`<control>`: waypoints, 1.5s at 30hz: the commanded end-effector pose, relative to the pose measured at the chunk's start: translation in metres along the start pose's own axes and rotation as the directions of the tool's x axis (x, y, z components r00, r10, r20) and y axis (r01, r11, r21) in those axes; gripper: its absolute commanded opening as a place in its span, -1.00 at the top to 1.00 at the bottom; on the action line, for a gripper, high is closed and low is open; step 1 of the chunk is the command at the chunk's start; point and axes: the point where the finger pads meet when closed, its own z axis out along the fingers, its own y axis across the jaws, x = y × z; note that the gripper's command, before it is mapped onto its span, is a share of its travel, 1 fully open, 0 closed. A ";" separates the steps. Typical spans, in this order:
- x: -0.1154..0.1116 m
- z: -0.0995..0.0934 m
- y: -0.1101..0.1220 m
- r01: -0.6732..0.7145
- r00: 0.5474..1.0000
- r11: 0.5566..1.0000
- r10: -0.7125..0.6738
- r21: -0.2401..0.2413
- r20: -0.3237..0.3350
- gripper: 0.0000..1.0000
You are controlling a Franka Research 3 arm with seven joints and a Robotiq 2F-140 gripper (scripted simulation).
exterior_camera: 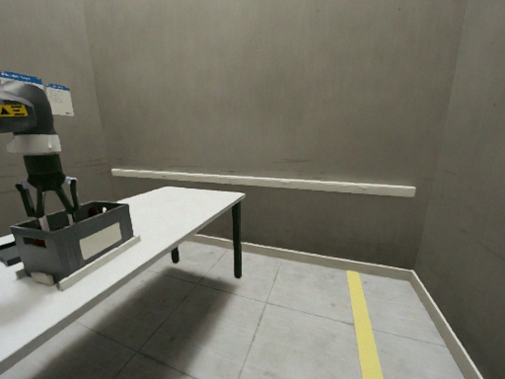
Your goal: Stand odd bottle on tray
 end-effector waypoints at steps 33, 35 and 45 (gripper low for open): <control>0.000 0.001 0.000 -0.002 1.000 1.000 0.002 -0.002 0.003 0.80; 0.000 0.001 0.000 -0.002 1.000 1.000 0.002 -0.002 0.003 0.80; 0.000 0.001 0.000 -0.002 1.000 1.000 0.002 -0.002 0.003 0.80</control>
